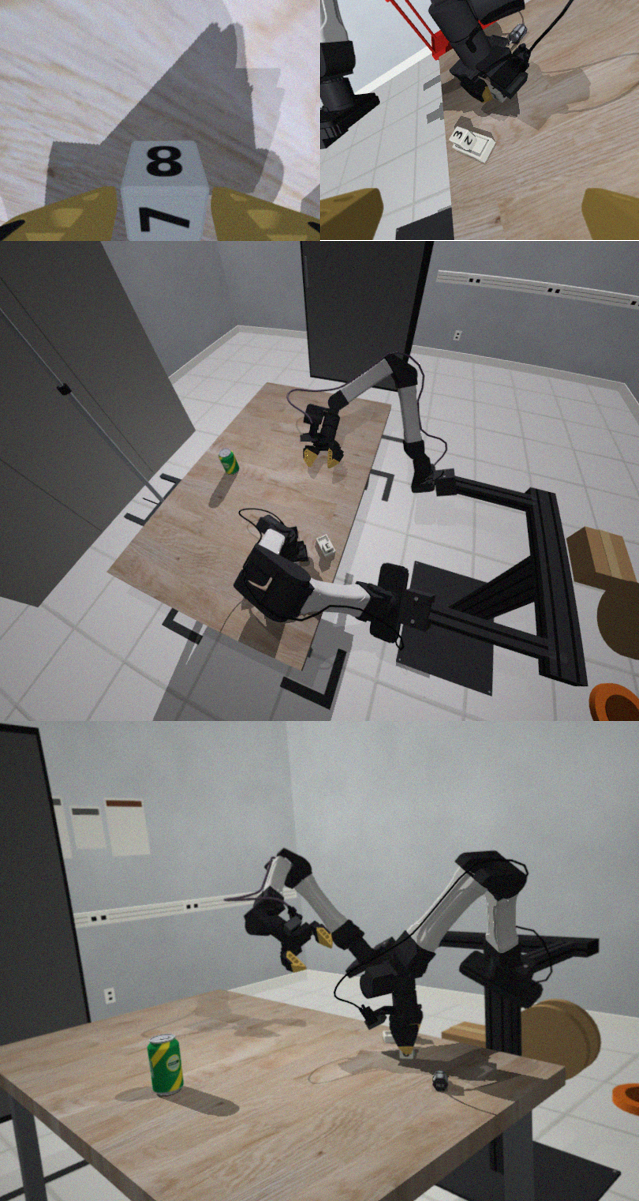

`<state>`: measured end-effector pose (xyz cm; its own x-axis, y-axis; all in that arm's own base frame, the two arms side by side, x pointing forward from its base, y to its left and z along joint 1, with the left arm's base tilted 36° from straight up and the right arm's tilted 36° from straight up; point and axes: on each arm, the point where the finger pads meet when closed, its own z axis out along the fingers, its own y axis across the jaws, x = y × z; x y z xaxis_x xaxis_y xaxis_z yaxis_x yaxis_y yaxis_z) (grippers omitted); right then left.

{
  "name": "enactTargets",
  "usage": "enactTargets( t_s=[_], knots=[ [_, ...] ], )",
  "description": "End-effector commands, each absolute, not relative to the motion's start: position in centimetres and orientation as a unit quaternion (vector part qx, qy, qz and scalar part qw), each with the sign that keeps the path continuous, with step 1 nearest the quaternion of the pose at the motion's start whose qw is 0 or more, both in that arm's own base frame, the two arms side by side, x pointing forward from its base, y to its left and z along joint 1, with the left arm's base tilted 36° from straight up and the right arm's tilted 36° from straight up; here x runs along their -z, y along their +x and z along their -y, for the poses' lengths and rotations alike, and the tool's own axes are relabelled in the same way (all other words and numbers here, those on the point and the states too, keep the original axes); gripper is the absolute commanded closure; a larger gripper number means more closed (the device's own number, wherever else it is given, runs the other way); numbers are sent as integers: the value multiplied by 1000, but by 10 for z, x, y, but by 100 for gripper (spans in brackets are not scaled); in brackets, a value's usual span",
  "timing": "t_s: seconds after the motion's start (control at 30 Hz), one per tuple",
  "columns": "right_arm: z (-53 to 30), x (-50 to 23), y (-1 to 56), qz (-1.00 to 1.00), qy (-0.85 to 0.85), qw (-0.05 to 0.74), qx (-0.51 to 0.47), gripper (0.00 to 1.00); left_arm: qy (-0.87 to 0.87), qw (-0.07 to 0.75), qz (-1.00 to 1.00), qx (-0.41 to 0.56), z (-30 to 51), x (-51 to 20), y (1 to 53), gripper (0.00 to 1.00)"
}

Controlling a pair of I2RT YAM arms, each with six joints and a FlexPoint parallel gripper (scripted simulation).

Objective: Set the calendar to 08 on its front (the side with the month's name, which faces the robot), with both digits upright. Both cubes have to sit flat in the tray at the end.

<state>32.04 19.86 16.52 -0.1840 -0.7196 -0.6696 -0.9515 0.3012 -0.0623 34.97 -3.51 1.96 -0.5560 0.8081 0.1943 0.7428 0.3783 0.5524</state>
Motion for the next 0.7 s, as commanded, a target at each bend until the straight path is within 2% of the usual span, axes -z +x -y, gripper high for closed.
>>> enactTargets(
  t_s=[0.0,0.37,0.4,0.67],
  knots=[
    [-208,-185,330,-728,-569,340,-174,0,466,80,-826,-306,46,-33,351,43],
    [-208,-185,330,-728,-569,340,-174,0,459,100,-827,-309,70,-75,335,43],
    [-208,-185,330,-728,-569,340,-174,0,458,97,-827,-310,72,-79,331,39],
    [-196,-159,319,-753,-555,297,-192,0,533,-7,-760,-372,77,-86,312,39]
  ],
)
